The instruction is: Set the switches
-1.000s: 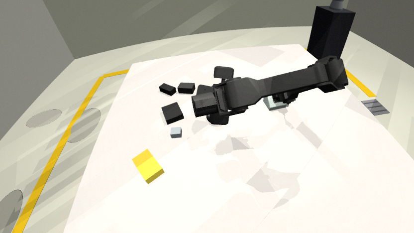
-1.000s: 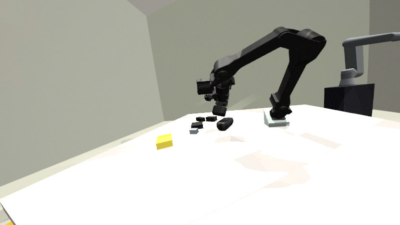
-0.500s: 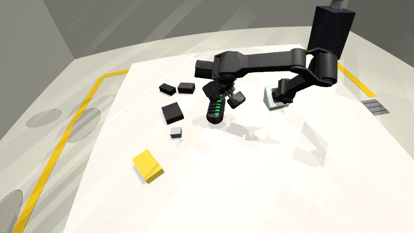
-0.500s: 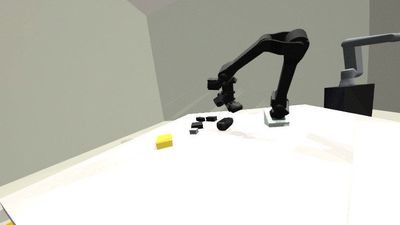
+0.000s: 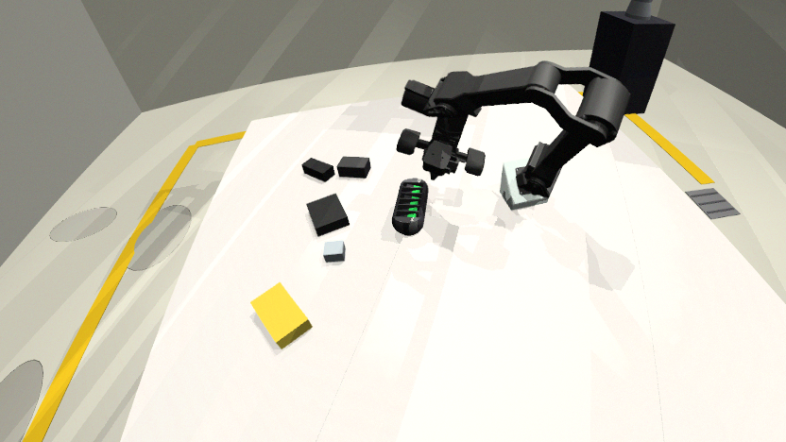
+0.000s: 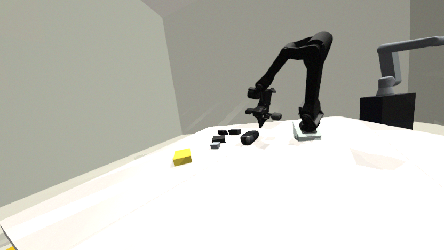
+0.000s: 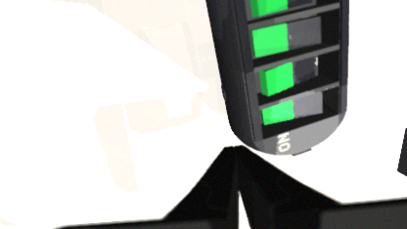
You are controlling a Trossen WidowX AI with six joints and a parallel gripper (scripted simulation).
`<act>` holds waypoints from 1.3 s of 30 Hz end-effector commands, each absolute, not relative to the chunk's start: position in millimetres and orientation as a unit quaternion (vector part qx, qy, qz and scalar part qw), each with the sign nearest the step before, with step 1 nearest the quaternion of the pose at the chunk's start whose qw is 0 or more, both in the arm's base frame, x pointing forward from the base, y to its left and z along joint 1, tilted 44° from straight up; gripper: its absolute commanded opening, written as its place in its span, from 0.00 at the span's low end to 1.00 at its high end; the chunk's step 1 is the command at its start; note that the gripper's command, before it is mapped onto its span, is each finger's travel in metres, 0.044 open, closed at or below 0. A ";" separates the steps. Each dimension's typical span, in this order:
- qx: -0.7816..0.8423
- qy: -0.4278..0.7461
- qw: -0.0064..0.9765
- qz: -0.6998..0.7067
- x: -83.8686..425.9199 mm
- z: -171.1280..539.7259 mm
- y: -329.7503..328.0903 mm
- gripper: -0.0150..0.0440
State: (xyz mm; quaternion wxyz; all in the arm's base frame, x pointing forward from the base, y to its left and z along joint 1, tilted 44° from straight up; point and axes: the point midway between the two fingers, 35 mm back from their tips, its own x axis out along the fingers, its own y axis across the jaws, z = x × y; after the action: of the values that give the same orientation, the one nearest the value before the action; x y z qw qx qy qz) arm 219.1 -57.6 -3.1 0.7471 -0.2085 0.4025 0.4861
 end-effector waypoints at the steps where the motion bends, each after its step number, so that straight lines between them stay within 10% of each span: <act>1: -0.228 0.349 0.757 0.502 212.9 -8.3 -55.8 0.25; 39: -0.229 0.352 0.758 0.498 212.2 -45.9 -18.4 0.25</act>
State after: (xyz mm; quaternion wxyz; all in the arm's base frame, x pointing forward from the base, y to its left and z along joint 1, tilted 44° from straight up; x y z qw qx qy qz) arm 214.1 -23.3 -42.4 0.7584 -0.2344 0.3514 0.4963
